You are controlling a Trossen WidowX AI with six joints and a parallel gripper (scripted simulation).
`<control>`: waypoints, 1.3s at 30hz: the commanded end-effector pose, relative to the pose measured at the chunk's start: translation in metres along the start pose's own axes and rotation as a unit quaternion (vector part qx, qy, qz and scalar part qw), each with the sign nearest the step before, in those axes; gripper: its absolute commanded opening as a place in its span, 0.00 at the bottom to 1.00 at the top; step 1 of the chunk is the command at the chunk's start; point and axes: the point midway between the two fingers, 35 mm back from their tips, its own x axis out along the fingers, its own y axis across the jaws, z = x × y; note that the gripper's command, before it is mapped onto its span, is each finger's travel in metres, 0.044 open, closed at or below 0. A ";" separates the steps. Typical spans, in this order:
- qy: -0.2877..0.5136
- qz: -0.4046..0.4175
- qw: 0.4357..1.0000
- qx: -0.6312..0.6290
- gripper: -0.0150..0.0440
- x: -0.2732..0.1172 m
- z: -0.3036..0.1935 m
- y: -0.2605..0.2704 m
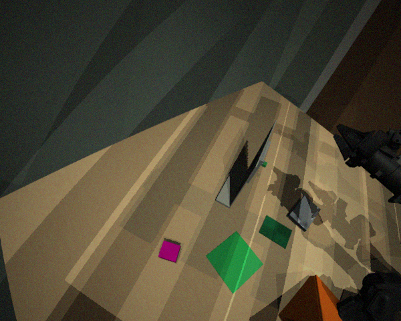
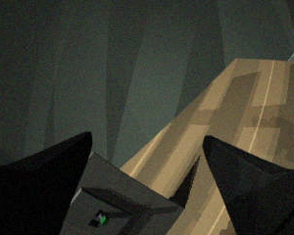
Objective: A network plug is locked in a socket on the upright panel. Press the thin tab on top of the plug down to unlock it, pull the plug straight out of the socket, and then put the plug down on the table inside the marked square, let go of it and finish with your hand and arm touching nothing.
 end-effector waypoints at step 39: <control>0.339 0.157 0.870 0.322 0.52 -0.023 -0.147 0.008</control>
